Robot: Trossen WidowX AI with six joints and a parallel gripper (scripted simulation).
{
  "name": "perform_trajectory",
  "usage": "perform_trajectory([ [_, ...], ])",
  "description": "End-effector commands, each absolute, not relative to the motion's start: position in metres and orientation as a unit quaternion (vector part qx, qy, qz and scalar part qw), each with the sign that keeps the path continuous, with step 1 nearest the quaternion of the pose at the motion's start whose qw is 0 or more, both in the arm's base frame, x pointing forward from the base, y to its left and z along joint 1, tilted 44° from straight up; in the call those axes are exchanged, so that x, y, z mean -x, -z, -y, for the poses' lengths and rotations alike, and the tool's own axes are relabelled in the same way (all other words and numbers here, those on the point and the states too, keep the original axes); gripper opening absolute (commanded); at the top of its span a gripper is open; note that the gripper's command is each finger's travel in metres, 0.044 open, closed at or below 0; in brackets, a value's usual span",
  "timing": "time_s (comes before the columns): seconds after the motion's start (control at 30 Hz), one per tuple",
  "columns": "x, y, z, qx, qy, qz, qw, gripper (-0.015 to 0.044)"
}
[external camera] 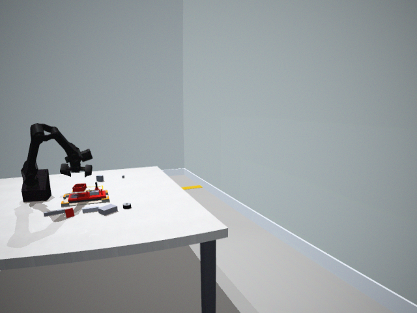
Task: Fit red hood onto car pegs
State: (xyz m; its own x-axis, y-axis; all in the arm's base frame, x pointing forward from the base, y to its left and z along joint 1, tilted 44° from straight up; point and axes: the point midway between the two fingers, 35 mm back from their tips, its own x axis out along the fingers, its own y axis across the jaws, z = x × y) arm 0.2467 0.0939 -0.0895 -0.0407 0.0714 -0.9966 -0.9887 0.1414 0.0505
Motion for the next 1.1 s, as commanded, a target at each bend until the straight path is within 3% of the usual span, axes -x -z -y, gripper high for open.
perform_trajectory([
  [0.0, -0.244, 0.079, -0.090, 0.417, -0.528, -0.436, 0.598, 0.0440],
  [1.07, -0.246, 0.089, -0.079, 0.418, -0.528, -0.431, 0.601, 0.0440],
])
